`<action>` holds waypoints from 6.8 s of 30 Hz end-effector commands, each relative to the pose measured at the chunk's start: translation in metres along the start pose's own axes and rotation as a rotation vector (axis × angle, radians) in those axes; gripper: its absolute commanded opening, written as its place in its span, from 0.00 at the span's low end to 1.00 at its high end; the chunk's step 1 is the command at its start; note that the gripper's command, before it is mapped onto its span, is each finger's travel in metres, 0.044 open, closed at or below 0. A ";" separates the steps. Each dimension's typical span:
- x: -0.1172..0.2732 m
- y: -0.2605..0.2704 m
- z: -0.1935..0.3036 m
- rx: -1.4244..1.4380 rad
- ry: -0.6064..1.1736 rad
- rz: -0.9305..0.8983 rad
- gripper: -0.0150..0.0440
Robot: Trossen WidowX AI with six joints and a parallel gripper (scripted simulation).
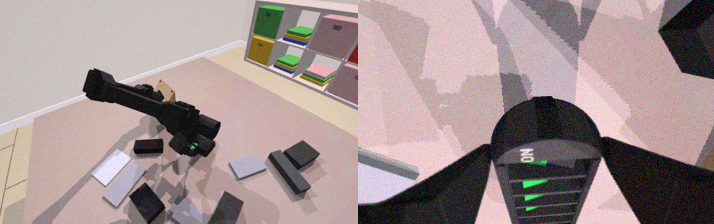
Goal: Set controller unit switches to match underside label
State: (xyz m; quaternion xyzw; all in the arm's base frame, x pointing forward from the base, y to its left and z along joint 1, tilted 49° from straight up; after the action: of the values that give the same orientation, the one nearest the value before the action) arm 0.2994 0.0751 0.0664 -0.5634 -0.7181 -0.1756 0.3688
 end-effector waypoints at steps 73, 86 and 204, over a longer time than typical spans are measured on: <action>0.035 -0.002 0.059 -0.001 -0.129 -0.011 0.82; 0.039 -0.003 0.069 -0.001 -0.151 -0.011 0.82; 0.052 -0.005 0.177 -0.002 -0.292 -0.016 0.82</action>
State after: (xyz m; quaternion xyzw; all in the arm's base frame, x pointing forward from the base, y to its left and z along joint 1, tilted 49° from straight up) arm 0.2311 0.2253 -0.0099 -0.5760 -0.7726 -0.0883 0.2521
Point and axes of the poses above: the point midway between the two fingers, 35 mm back from their tips, its own x axis back along the fingers, its own y axis across the jaws, z = x × y, the point moved 8 cm from there along x, back along the fingers, and after that the axes turned 1 degree about -x, right-handed, at the moved point
